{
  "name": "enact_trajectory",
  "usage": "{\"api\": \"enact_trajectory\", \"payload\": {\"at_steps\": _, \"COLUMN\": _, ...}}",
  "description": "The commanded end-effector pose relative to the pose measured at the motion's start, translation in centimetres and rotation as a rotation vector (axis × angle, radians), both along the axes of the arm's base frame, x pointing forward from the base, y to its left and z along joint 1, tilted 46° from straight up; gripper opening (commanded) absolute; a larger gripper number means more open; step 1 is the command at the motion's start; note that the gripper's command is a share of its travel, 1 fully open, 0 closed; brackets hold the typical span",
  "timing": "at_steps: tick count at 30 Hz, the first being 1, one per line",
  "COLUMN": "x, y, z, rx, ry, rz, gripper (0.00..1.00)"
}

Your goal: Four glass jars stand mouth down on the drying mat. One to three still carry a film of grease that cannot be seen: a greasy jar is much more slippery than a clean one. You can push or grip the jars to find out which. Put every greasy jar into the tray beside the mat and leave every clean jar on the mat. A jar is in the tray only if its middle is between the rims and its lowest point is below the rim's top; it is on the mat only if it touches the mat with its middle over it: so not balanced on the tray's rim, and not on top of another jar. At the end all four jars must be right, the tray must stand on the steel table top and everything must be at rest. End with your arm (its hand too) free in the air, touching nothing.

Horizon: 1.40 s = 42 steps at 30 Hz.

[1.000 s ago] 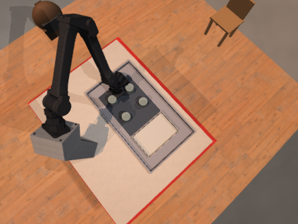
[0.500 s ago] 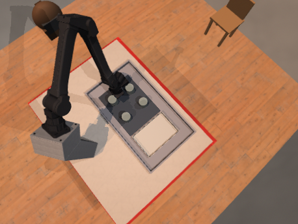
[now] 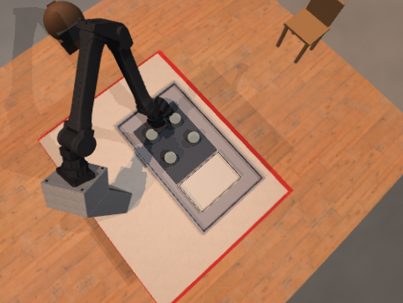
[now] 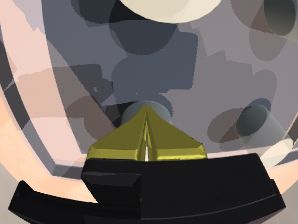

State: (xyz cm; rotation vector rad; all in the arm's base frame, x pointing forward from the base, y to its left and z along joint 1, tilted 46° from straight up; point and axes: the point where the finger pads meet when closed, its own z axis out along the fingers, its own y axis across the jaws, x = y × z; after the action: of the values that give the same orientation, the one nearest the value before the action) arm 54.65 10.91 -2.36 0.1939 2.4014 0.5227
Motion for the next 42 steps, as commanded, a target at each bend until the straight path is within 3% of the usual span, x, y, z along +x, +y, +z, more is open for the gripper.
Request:
{"api": "enact_trajectory", "payload": {"at_steps": 1, "x": -0.59, "y": 0.32, "z": 0.10, "rx": 0.005, "ry": -0.003, "rz": -0.002, "gripper": 0.00}}
{"api": "enact_trajectory", "payload": {"at_steps": 42, "x": -0.97, "y": 0.46, "z": -0.19, "rx": 0.005, "ry": -0.003, "rz": -0.002, "gripper": 0.00}}
